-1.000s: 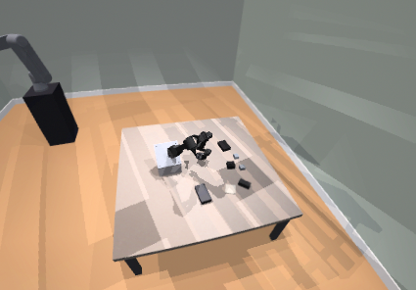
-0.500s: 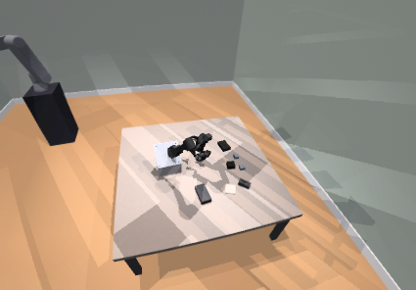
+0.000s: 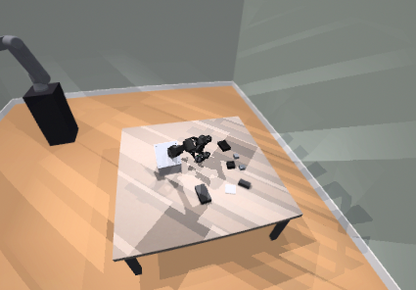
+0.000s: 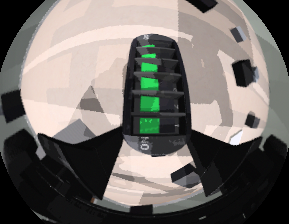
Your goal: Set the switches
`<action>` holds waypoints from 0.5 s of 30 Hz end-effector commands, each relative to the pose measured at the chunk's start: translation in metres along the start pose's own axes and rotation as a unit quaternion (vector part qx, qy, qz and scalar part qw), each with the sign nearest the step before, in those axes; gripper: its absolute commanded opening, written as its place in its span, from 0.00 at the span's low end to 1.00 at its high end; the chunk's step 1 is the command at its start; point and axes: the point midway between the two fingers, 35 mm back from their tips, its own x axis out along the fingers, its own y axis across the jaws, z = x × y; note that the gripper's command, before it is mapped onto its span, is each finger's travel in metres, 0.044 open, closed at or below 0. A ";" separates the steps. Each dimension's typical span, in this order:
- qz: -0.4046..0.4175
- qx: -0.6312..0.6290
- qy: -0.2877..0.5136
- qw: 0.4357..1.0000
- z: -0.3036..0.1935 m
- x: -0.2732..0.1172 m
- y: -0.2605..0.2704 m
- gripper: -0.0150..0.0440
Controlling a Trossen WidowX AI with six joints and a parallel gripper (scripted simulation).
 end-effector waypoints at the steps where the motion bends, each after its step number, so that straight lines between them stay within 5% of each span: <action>1: 0.003 0.002 -0.010 1.000 0.002 0.002 0.001 0.83; 15: 0.003 0.002 -0.009 1.000 -0.004 0.011 0.001 0.83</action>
